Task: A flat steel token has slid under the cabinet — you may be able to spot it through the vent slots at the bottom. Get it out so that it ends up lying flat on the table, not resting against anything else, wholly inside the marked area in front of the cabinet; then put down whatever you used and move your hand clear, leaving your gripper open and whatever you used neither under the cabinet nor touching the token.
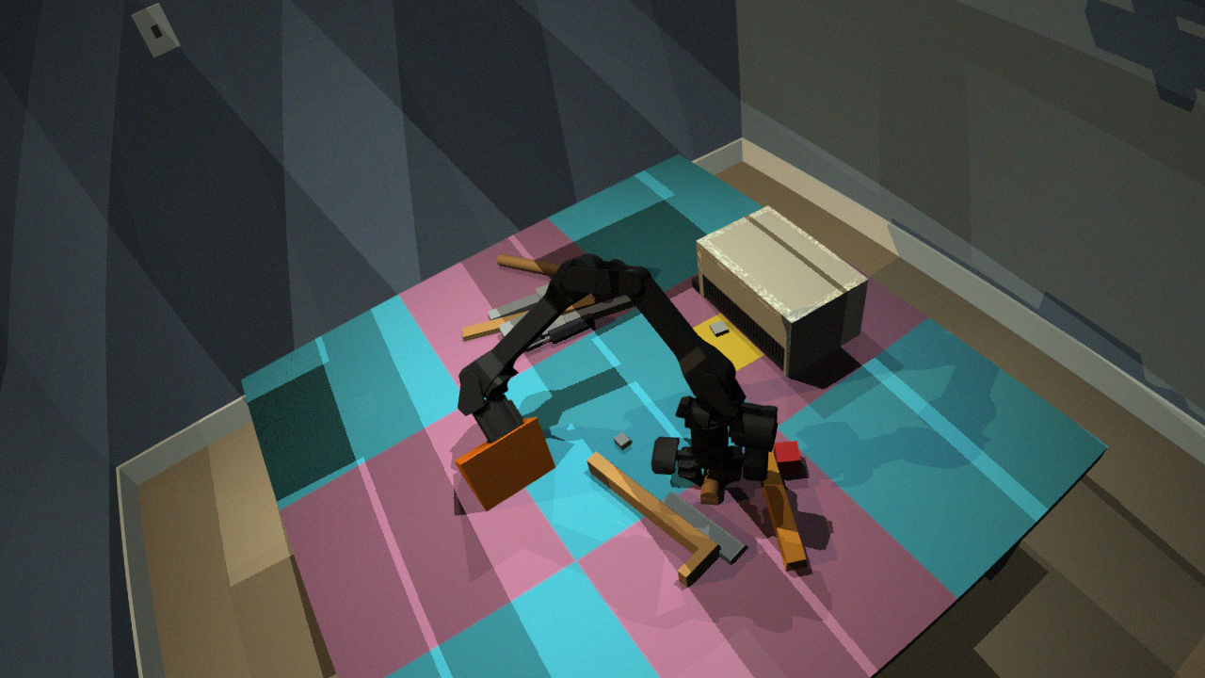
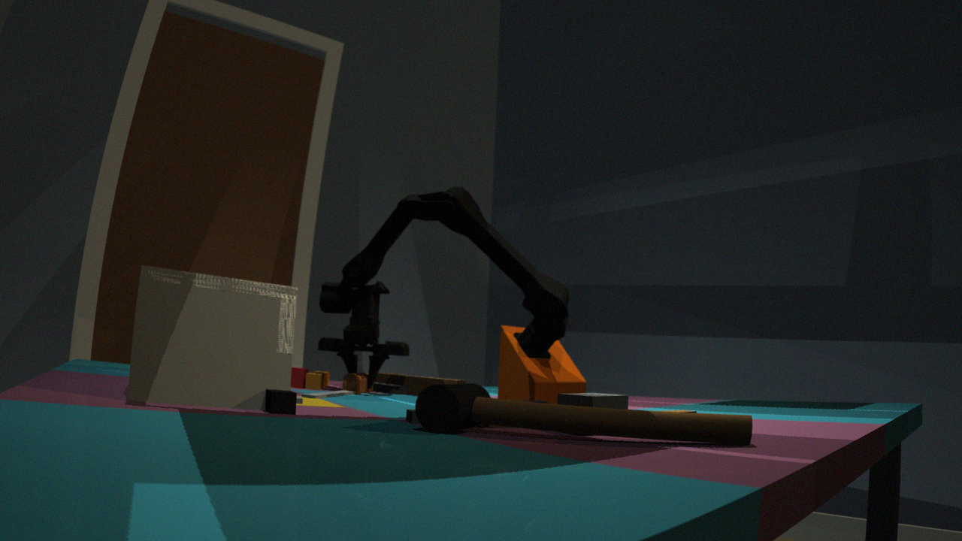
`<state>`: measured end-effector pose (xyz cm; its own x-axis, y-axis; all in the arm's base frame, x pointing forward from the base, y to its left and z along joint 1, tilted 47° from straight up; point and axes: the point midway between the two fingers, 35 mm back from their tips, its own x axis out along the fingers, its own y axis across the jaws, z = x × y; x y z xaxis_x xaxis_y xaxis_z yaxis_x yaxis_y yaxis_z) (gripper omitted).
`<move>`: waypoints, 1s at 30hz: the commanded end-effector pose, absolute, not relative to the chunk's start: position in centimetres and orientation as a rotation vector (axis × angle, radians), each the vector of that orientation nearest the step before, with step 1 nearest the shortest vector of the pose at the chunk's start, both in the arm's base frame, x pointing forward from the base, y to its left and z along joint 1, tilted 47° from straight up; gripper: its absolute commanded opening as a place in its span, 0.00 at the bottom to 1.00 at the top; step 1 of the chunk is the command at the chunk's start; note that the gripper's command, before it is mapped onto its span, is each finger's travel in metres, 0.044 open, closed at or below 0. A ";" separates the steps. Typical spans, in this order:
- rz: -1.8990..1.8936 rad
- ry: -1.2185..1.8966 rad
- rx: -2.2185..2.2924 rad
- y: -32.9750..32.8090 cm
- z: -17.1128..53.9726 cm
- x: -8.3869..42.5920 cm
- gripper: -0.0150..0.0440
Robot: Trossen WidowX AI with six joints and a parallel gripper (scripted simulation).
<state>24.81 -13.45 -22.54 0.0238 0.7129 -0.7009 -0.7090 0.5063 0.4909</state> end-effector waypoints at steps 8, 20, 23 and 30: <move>1.092 1.084 0.001 -14.3 -23.0 25.2 0.25; 1.092 1.084 0.000 -14.8 -23.5 25.5 0.25; 1.092 1.083 0.000 -15.0 -23.6 25.5 0.25; 1.092 1.083 -0.001 -15.3 -23.9 25.7 0.25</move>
<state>25.47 -14.82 -23.83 0.0249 0.7121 -0.7016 -0.7106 0.5063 0.4886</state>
